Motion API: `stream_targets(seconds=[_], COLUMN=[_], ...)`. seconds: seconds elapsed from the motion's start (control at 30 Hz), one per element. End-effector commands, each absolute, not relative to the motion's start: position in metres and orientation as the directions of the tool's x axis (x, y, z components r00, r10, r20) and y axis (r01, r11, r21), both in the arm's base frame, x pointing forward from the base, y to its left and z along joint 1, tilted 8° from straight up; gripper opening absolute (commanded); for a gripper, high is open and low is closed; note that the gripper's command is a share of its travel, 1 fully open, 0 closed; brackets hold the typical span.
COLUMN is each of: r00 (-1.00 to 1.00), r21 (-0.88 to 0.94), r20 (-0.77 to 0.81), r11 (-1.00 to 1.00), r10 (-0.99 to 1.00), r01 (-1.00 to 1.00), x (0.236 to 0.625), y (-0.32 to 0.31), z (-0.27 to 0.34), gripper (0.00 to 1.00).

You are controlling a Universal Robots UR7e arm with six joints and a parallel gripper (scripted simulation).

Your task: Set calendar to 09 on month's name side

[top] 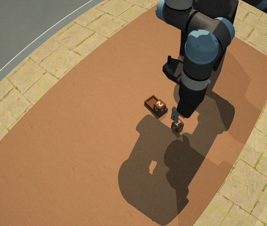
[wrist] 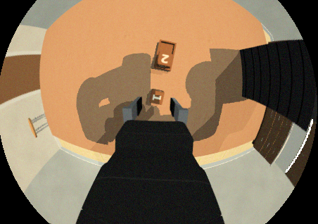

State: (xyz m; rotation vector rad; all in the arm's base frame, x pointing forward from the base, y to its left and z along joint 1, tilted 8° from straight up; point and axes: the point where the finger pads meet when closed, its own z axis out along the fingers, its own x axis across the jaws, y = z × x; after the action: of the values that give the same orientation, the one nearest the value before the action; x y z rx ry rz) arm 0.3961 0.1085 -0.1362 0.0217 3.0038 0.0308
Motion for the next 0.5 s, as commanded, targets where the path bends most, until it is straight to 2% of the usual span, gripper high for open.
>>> stream_targets(seconds=[0.0, 0.47], r00=[-0.986, -0.973], r21=[0.033, 0.045], r20=[-0.136, -0.132], r11=[0.995, 0.981], r10=[0.097, 0.191], r01=[0.094, 0.186], x=[0.396, 0.3955], y=[0.1097, 0.1114], z=[-0.1362, -0.1367], gripper=[1.0, 1.0])
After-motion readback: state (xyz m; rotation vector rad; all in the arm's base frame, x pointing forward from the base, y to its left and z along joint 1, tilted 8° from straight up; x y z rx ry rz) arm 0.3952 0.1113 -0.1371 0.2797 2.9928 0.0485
